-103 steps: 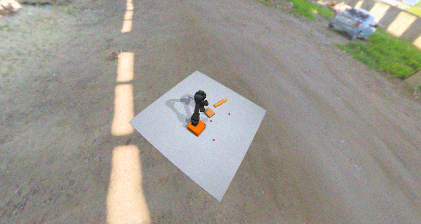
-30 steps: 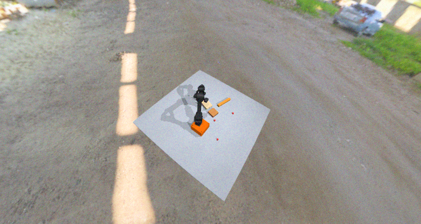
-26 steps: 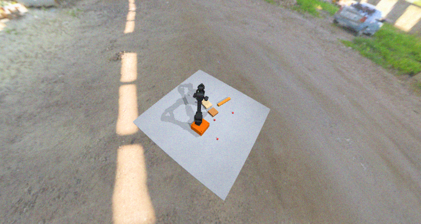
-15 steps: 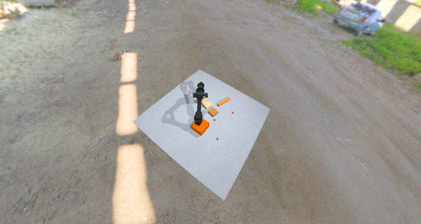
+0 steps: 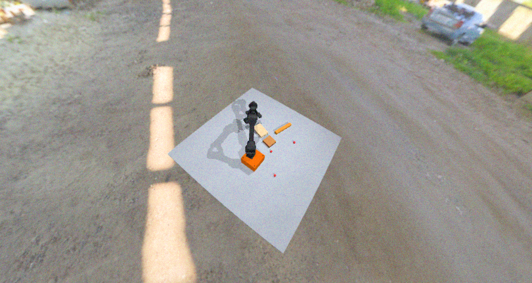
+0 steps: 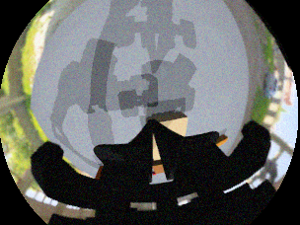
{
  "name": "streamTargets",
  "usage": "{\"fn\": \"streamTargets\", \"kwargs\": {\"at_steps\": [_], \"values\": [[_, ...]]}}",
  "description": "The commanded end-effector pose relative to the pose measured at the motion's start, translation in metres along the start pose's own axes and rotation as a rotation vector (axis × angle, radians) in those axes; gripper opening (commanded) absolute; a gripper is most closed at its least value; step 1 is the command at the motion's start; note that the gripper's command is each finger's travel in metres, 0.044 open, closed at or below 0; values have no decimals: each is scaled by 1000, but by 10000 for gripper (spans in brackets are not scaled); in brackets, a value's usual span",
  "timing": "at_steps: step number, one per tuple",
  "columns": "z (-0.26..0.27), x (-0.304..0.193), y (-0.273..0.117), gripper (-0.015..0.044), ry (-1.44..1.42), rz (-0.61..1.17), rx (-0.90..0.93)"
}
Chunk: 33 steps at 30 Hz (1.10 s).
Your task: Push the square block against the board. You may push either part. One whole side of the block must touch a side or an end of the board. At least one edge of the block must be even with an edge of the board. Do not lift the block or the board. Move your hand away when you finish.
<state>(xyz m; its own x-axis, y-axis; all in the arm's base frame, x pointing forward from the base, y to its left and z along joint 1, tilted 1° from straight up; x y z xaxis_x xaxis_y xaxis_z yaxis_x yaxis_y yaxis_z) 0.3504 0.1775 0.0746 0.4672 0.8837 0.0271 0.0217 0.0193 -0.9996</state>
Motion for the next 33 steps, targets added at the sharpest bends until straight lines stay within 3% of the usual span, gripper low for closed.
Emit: {"fn": "streamTargets", "kwargs": {"at_steps": [1,4,9,33], "values": [[-1,3,2,0,-62,6,5],[-1,3,5,0,-63,6,5],[-1,4,57,0,-84,6,5],[-5,-21,57,0,-84,7,5]]}}
Point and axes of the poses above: the point midway between the two fingers, 35 mm back from their tips, its own y axis out along the fingers, its own z axis across the jaws, x = y × z, the point moved 6 cm from there along -y, back along the fingers, and after that the axes turned 2 degrees about -y, right-handed, at the moved point
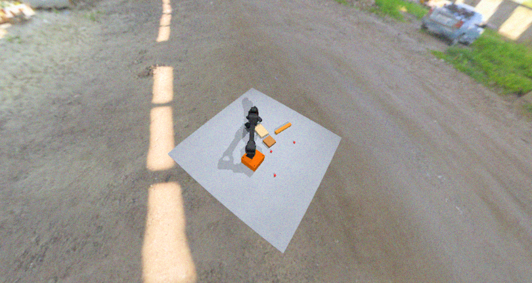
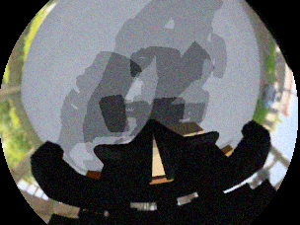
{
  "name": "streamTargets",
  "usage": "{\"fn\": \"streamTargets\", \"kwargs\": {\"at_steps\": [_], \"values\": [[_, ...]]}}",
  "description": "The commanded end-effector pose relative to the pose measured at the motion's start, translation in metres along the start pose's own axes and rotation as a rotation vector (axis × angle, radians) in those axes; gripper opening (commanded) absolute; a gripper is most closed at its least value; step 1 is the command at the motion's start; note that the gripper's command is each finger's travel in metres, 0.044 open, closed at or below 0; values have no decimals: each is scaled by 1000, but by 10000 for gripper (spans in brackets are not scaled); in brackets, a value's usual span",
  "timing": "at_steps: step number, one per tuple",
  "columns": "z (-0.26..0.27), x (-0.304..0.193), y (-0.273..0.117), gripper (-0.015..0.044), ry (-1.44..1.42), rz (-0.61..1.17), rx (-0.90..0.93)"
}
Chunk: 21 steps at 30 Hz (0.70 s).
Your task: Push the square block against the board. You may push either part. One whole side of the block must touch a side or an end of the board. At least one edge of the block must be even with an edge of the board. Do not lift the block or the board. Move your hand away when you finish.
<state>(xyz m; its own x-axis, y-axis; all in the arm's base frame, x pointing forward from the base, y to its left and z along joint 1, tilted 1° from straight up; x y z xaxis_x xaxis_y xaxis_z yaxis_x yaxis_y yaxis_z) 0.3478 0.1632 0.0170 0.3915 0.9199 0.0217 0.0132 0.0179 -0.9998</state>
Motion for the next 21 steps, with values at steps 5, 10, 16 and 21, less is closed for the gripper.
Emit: {"fn": "streamTargets", "kwargs": {"at_steps": [5,10,16,21], "values": [[-1,-13,0,0,0,3,-2],[-2,-19,0,0,0,4,-2],[-2,-28,0,0,0,4,-2],[-3,-35,0,0,0,5,-2]]}}
Point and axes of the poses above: the point midway between the two fingers, 35 mm back from their tips, its own y axis out along the fingers, its own z axis across the jaws, x = y × z, the point moved 6 cm from there along -y, back along the fingers, and after that the axes turned 2 degrees about -y, right-handed, at the moved point
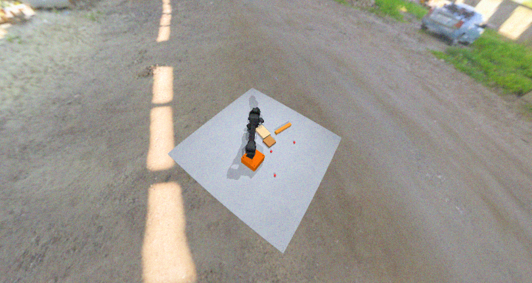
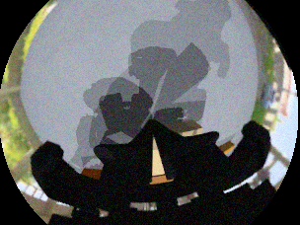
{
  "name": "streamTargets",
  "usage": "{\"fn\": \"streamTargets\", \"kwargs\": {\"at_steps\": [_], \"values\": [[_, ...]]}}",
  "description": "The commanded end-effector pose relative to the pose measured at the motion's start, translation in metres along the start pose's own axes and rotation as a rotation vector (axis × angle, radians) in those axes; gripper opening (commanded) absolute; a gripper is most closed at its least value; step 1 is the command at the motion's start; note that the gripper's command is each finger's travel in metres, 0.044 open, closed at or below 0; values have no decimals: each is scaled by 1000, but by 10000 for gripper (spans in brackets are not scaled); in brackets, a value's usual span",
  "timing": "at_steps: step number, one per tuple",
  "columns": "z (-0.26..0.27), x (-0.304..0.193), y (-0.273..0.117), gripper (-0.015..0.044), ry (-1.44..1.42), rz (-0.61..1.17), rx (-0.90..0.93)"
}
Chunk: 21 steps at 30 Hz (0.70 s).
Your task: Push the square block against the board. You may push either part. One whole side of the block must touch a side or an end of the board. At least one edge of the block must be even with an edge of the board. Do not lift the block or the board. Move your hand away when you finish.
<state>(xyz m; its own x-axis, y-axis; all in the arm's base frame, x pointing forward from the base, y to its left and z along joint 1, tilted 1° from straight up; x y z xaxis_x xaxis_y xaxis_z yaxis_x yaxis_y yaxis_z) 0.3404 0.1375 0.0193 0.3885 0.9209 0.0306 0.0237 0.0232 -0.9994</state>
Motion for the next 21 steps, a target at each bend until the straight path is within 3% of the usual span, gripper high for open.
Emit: {"fn": "streamTargets", "kwargs": {"at_steps": [1,21], "values": [[0,-10,3,0,3,14,6],[-3,4,3,0,3,13,5]]}}
Point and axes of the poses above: the point midway between the two fingers, 35 mm back from their tips, its own y axis out along the fingers, its own z axis across the jaws, x = y × z, the point moved 6 cm from there along -y, back along the fingers, and after that the axes turned 2 degrees about -y, right-handed, at the moved point
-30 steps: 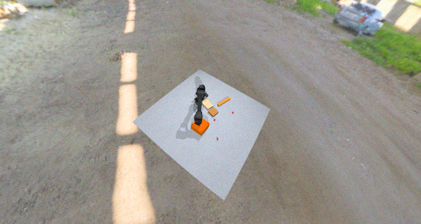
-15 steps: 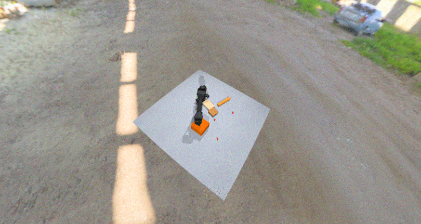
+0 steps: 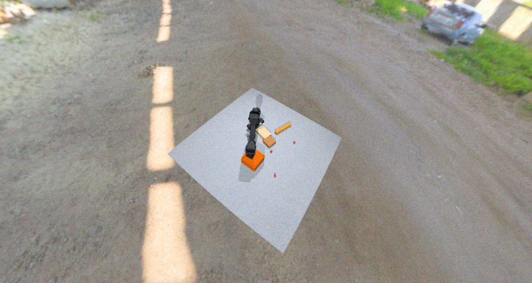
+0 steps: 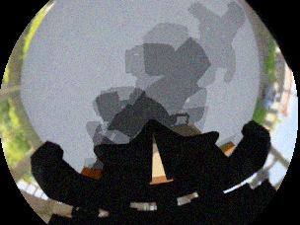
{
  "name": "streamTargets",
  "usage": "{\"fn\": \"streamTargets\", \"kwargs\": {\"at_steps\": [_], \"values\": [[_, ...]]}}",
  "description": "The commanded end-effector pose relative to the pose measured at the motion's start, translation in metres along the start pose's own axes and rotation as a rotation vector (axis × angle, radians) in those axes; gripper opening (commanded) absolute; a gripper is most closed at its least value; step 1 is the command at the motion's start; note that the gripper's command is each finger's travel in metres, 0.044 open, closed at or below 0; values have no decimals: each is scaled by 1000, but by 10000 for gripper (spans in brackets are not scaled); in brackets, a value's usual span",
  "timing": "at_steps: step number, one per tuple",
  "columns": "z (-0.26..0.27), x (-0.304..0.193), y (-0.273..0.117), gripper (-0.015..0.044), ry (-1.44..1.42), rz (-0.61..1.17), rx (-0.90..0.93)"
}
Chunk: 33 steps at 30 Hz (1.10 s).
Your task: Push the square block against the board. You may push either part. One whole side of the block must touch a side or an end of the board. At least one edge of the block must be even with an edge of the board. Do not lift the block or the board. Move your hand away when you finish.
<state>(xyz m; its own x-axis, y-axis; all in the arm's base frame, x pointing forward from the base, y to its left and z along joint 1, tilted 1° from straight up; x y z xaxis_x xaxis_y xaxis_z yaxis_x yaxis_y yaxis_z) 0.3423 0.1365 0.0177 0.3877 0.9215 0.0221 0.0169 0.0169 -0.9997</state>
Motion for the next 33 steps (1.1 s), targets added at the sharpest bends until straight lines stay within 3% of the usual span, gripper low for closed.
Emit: {"fn": "streamTargets", "kwargs": {"at_steps": [1,20,25,33], "values": [[-1,6,1,0,4,4,2],[-1,38,1,0,4,2,2],[-2,35,-51,0,4,2,1],[-6,33,-54,0,55,2,1]]}}
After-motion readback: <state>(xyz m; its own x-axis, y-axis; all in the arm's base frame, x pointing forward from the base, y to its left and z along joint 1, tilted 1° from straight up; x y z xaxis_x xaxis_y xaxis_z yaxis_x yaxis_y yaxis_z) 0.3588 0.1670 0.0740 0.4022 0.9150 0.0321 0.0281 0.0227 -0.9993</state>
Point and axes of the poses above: the point midway between the two fingers, 35 mm back from their tips, its own y axis out along the fingers, its own z axis across the jaws, x = y × z, the point moved 6 cm from there along -y, back along the fingers, and after that the axes turned 2 degrees about -y, right-handed, at the moved point
